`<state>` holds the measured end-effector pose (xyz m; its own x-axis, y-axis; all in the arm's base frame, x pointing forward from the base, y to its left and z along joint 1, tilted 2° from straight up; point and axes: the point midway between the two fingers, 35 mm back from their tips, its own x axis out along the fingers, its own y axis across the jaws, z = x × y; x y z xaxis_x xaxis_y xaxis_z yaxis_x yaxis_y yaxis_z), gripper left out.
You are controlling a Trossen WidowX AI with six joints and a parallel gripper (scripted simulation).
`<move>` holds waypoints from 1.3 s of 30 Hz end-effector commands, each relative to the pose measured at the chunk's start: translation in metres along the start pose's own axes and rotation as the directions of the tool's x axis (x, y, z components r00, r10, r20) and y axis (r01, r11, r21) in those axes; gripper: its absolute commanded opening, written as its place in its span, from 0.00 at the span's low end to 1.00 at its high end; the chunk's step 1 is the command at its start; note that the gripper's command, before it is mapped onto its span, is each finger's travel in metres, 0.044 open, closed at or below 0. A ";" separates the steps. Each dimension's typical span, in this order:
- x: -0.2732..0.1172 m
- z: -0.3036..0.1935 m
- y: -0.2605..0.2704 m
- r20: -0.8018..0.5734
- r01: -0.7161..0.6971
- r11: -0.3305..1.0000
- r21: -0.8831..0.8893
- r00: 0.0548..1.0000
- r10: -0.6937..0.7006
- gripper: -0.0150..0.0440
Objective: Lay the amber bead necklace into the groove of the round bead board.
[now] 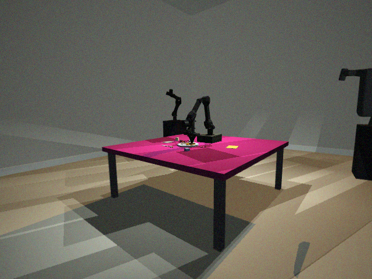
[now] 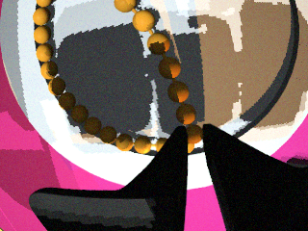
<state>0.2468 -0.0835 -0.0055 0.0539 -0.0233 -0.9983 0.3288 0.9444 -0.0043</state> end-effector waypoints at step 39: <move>-0.004 -0.010 -0.008 0.001 -0.001 1.000 -0.004 1.000 0.001 1.00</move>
